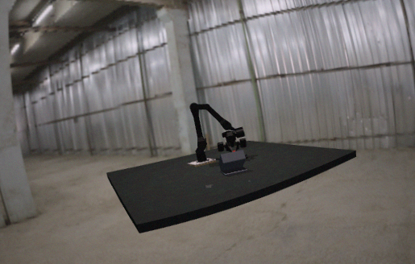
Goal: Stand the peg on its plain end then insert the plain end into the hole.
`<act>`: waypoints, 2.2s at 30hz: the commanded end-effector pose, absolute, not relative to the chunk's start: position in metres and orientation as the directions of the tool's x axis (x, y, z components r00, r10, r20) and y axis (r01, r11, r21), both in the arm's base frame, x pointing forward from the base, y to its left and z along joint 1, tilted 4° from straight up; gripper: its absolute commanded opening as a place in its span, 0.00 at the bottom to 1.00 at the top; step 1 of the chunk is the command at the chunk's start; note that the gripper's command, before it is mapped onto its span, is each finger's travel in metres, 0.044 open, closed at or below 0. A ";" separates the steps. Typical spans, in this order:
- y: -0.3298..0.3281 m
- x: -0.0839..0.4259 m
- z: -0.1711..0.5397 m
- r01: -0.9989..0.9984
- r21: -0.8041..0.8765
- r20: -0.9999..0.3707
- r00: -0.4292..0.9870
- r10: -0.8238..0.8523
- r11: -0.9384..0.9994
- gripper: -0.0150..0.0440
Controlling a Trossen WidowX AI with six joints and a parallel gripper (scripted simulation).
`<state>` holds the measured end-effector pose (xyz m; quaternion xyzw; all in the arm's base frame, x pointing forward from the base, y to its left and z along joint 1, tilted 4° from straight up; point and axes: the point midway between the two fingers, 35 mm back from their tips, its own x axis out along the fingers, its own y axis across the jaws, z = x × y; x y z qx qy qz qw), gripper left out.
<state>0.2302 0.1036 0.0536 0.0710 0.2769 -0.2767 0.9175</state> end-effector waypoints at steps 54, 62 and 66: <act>0.117 0.208 0.050 0.546 -0.030 -0.305 0.793 -0.528 0.837 0.34; 0.117 0.208 0.048 0.545 -0.033 -0.305 0.793 -0.528 0.838 0.34; 0.118 0.206 0.049 0.543 -0.037 -0.302 0.794 -0.527 0.839 0.34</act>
